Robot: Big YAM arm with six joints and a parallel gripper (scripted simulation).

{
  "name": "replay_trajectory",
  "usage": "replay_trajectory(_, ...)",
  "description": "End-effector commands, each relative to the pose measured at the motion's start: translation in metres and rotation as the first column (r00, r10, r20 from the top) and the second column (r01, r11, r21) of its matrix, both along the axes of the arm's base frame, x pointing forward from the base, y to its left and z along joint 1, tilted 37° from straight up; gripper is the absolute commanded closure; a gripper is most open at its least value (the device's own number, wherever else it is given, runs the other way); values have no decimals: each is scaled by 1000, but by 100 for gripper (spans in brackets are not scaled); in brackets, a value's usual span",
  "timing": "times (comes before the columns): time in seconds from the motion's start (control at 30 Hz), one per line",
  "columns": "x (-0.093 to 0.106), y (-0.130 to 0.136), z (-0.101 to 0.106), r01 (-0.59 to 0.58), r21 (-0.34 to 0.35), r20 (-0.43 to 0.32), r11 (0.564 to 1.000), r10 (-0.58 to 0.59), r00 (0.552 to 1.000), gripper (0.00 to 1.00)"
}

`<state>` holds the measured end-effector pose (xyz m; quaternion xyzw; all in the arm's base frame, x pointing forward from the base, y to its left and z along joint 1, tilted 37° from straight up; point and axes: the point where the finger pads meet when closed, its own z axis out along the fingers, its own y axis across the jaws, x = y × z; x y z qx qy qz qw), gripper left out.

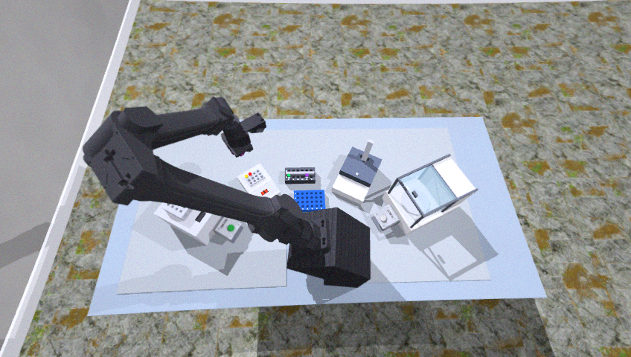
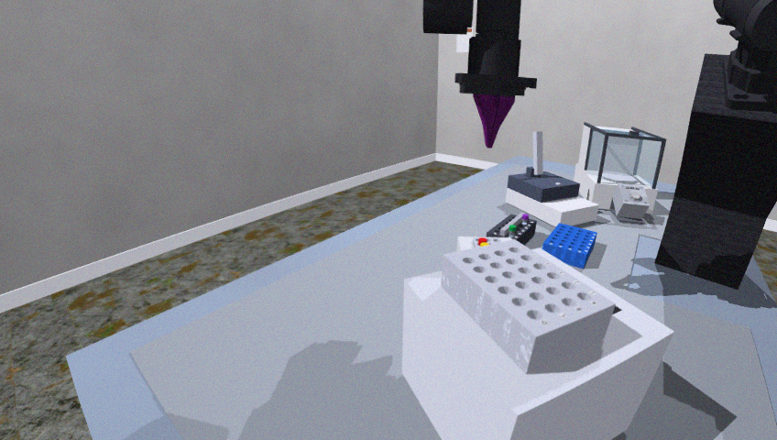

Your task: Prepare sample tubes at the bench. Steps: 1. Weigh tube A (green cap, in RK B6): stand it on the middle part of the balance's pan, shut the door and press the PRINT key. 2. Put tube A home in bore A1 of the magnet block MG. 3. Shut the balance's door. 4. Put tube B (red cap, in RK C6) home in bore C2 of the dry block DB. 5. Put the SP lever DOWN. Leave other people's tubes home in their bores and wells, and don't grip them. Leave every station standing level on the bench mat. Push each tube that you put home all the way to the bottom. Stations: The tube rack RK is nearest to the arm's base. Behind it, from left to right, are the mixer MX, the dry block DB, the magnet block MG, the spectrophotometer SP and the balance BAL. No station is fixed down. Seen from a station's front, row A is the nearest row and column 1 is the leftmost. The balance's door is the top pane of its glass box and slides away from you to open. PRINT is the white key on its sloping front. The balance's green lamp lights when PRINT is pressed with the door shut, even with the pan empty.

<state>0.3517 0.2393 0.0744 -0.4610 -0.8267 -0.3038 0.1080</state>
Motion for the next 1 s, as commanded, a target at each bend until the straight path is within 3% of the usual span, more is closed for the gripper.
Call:
replay_trajectory(0.0,13,-3,18,-5,9,35,1000,5,999,100)
replay_trajectory(0.27,11,-11,30,-5,10,39,1000,5,999,100)
replay_trajectory(0.33,1,-13,9,-10,-9,-10,1000,10,1000,100)
replay_trajectory(0.4,-5,-11,6,-21,-12,-18,1000,21,1000,100)
replay_trajectory(0.97,-4,-10,11,-21,-8,-5,1000,21,1000,100)
